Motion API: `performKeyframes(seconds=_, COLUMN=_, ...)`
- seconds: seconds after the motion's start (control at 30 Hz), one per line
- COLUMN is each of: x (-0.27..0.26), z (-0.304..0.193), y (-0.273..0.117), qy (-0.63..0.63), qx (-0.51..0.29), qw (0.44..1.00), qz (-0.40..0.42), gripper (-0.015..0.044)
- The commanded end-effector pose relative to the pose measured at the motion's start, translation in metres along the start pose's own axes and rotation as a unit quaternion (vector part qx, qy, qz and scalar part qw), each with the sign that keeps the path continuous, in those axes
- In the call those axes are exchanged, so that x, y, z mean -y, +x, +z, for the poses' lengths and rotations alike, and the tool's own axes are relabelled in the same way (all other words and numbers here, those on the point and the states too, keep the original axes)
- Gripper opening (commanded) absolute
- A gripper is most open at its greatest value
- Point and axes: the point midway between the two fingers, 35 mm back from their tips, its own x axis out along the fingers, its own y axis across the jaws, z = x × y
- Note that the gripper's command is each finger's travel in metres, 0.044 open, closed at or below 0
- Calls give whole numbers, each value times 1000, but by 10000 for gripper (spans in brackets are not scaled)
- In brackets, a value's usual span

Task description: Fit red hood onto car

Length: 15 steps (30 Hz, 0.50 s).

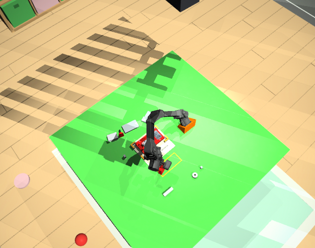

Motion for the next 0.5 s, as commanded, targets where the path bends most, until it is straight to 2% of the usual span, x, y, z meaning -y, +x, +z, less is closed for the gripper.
performKeyframes(seconds=0.0, x=-8, z=1, y=2, qy=0, qx=-2, qw=1000, qz=1, gripper=0)
performKeyframes(seconds=0.47, x=-26, z=1, y=2, qy=0, qx=-2, qw=1000, qz=2, gripper=0)
